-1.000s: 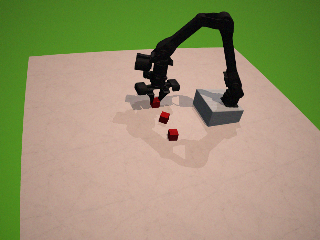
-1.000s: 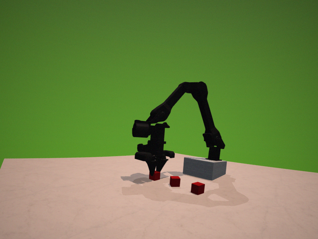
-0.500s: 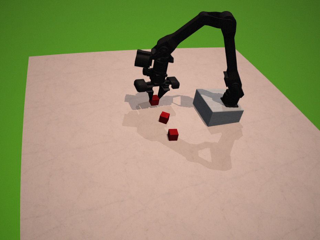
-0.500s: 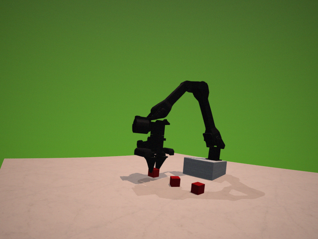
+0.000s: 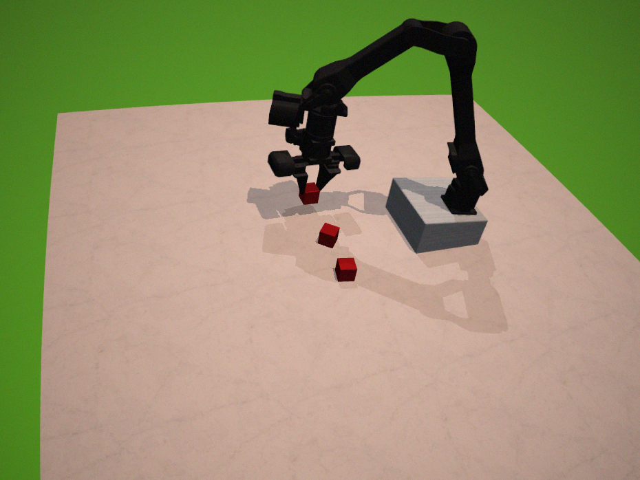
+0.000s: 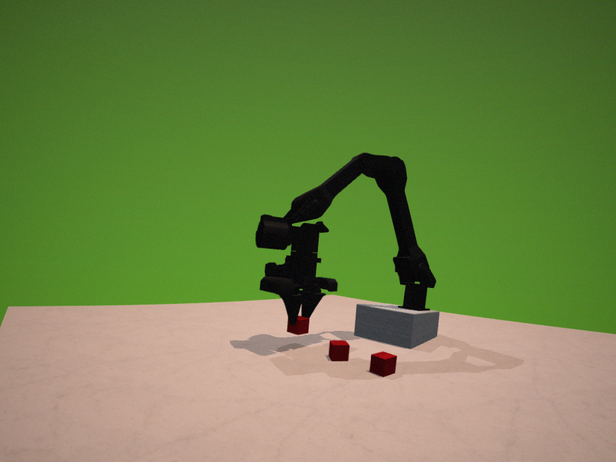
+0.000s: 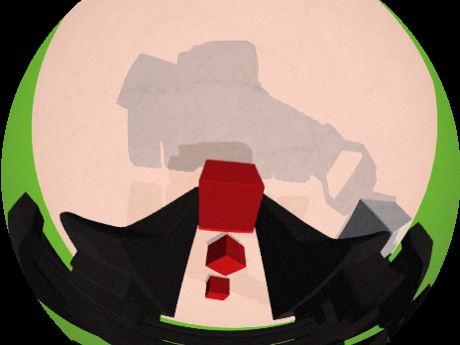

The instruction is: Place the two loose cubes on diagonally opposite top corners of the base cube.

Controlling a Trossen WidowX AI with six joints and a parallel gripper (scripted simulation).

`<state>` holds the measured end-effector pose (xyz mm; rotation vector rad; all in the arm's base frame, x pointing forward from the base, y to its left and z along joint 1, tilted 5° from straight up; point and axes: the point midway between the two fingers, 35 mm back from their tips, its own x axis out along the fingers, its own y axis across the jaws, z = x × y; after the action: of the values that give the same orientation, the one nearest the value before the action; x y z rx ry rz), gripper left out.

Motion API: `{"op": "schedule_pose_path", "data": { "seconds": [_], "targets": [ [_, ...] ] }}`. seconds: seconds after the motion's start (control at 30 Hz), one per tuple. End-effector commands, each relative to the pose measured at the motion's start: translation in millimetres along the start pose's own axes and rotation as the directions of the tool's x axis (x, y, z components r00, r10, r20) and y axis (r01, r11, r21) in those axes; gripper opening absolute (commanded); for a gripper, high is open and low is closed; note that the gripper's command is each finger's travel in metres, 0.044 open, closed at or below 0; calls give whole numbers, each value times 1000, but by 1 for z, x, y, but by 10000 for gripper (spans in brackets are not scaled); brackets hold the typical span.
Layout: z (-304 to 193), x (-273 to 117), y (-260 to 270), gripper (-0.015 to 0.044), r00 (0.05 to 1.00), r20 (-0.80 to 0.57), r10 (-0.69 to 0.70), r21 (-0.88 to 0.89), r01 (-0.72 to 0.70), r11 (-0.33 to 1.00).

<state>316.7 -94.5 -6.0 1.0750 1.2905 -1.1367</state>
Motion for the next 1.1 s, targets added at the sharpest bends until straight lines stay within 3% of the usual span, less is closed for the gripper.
{"op": "schedule_pose_path", "data": {
  "seconds": [0.0, 1.07],
  "targets": [
    [2, -10, 4, 105, 1000, 6, 17, 1, -17, 1000],
    [0, -54, 1, 105, 1000, -2, -7, 4, 7, 1000]
  ]
}}
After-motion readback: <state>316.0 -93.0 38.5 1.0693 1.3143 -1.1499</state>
